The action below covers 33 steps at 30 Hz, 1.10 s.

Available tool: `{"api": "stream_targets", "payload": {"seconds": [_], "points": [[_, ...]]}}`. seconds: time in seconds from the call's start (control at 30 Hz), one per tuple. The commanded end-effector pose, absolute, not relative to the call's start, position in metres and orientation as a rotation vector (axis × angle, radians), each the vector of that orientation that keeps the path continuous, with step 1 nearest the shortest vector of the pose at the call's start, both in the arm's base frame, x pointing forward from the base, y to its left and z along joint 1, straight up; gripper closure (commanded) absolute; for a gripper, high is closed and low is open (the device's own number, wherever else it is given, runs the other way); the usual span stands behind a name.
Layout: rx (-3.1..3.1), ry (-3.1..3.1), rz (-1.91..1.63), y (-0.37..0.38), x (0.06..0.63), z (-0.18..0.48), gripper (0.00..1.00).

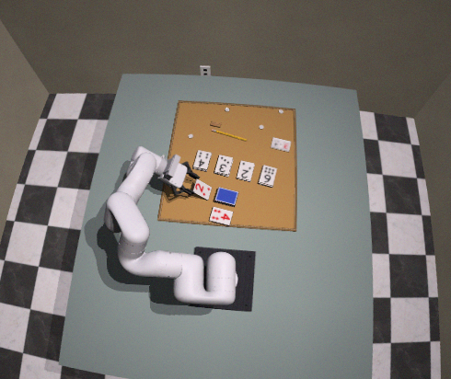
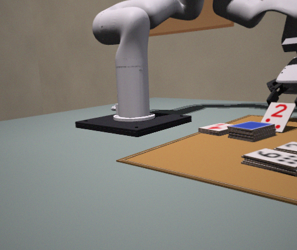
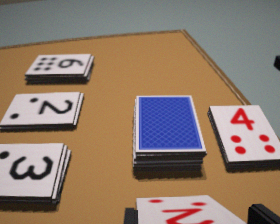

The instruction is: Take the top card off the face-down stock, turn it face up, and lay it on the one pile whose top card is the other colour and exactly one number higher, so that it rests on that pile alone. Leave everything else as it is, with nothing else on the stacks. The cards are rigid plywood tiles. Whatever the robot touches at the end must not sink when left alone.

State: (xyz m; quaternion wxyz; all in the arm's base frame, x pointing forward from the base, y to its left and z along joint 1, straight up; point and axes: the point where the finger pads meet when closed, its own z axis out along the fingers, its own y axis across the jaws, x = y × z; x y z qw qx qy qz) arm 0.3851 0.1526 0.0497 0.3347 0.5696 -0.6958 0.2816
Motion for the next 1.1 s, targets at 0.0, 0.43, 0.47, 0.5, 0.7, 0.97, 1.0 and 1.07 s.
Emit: {"api": "stream_targets", "payload": {"seconds": [0.0,0.43,0.47,0.5,0.7,0.97,1.0,1.07], "points": [[1.544,-1.886,0.679,0.1534,0.3865,0.051,0.26],[1.698,-2.075,0.487,0.1542,0.3866,0.0485,0.26],[1.713,-2.093,0.468,0.1542,0.3866,0.0481,0.26],[1.727,-2.11,0.447,0.1542,0.3866,0.0478,0.26],[1.813,-2.216,0.318,0.1541,0.3866,0.0456,0.26],[1.898,-2.32,0.173,0.1537,0.3865,0.0426,0.26],[1.912,-2.337,0.147,0.1536,0.3864,0.0421,0.26],[1.937,-2.369,0.098,0.1534,0.3864,0.041,0.26]]}}
